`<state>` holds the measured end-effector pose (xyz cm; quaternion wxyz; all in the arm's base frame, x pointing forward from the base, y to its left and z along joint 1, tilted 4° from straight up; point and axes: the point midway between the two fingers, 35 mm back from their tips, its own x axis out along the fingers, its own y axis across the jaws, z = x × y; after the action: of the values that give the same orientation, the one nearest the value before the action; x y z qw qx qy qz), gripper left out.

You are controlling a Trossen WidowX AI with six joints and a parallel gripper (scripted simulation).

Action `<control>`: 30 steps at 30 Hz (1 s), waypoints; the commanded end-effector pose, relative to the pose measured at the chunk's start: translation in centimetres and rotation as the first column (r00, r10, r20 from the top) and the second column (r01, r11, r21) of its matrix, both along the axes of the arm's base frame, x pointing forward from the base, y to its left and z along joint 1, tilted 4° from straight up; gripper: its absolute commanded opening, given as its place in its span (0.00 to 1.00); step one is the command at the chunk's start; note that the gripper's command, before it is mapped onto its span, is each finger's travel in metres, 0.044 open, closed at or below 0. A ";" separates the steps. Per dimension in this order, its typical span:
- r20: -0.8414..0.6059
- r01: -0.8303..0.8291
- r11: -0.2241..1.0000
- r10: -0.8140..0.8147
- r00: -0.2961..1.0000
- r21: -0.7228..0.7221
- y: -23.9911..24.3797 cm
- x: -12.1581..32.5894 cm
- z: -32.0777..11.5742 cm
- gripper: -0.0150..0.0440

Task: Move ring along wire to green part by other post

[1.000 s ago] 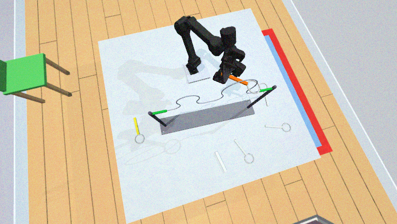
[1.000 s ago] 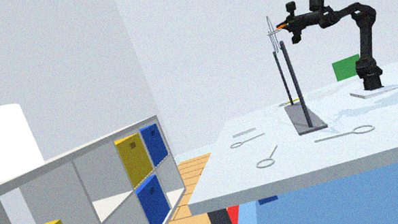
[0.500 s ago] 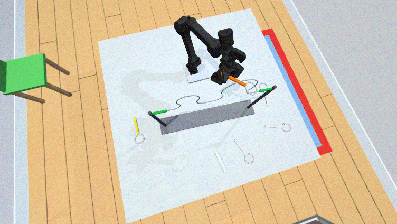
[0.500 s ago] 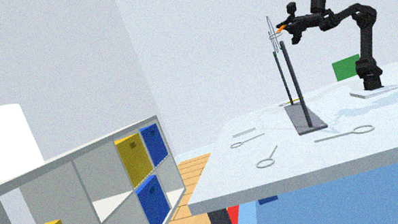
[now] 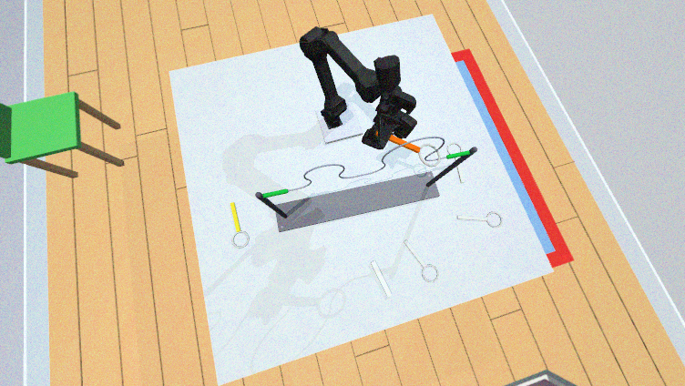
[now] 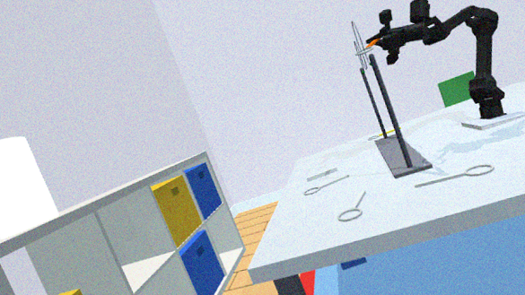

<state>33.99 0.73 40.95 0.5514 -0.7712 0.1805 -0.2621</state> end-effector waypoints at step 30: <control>0.131 -0.081 0.756 -0.006 0.991 0.649 0.4 0.4 -11.5 0.00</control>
<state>34.12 0.78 30.66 0.7812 -0.5408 0.2116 -0.2291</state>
